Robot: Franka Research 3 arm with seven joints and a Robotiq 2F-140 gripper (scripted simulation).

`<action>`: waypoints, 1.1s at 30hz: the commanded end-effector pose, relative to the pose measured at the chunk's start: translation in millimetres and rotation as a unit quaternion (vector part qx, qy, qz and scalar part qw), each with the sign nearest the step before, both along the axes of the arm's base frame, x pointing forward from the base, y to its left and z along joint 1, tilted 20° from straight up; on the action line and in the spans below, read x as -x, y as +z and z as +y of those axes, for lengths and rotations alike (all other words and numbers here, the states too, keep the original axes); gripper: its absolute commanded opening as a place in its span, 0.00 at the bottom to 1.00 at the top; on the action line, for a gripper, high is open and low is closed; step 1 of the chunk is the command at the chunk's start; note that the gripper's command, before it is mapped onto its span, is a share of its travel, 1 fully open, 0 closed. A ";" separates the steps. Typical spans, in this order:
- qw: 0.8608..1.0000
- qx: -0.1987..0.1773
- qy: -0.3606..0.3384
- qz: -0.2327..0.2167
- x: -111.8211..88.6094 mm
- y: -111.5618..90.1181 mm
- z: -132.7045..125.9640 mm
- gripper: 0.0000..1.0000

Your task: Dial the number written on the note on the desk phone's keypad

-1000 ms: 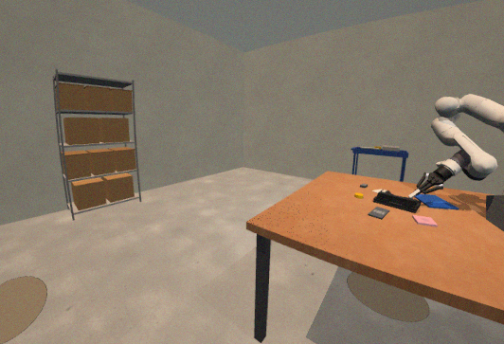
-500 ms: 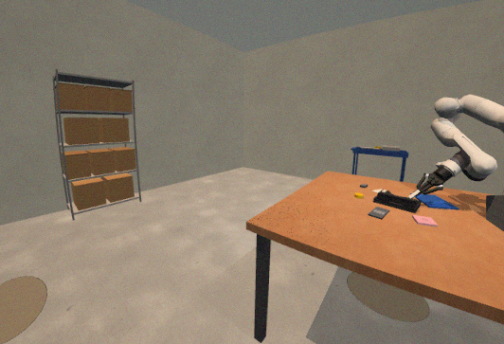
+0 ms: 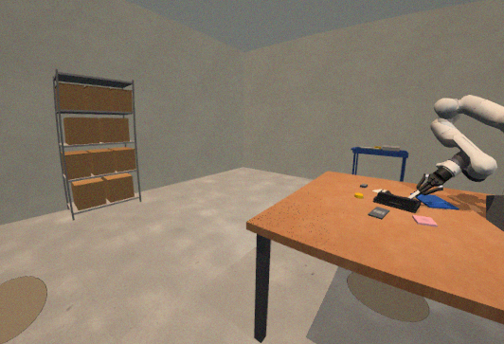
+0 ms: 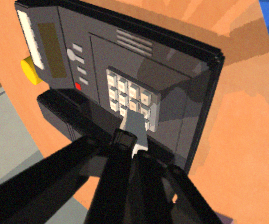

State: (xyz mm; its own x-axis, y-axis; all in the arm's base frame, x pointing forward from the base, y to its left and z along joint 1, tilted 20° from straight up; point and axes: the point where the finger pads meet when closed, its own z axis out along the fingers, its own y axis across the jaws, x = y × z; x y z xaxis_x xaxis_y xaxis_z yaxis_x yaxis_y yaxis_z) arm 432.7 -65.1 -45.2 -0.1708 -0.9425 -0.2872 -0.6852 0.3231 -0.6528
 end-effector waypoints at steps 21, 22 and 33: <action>1.000 0.001 0.000 -0.001 -0.2 -2.3 -2.1 0.00; 1.000 0.001 0.000 -0.001 -0.2 -2.4 -2.1 0.00; 1.000 0.001 0.000 -0.001 -0.3 -3.5 -2.5 0.00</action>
